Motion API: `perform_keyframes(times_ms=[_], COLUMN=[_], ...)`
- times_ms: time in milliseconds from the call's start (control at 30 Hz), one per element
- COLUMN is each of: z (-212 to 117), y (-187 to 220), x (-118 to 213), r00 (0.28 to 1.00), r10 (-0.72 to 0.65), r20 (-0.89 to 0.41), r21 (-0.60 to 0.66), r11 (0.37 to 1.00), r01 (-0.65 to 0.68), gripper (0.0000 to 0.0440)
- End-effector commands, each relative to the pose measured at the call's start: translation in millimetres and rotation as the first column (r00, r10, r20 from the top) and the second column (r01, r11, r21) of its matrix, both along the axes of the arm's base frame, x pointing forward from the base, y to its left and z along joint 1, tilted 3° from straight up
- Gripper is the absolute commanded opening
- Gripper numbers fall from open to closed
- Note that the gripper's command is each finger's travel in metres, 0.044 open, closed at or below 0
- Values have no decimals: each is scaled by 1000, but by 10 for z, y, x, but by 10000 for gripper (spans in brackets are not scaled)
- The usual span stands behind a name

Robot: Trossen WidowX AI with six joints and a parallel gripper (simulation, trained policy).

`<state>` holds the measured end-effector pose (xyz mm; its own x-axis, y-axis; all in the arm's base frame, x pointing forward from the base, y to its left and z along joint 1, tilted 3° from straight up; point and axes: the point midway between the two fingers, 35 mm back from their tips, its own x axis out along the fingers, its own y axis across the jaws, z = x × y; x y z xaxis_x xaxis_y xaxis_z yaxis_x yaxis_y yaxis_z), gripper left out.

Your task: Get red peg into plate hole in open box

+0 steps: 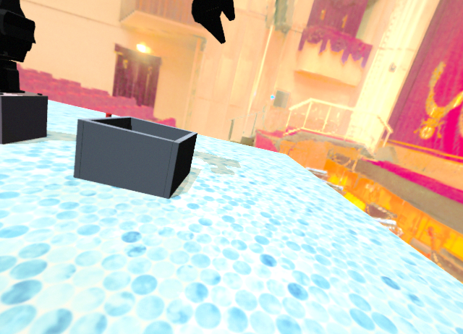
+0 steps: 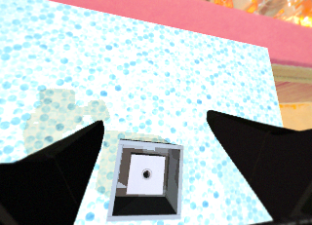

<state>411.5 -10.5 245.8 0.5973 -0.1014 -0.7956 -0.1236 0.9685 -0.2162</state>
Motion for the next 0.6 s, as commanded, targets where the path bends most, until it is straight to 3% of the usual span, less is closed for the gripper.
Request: perform_keyframes(times_ms=[0,300,567], z=[-128,-466,-770], y=[185,610,864], x=[-195,-766,-1323], r00=[996,934,807], r10=[-71,-268,-442], r20=[-58,-236,-391], r21=[59,158,138], r11=[995,938,839], r01=[75,309,526], gripper=[440,440,440])
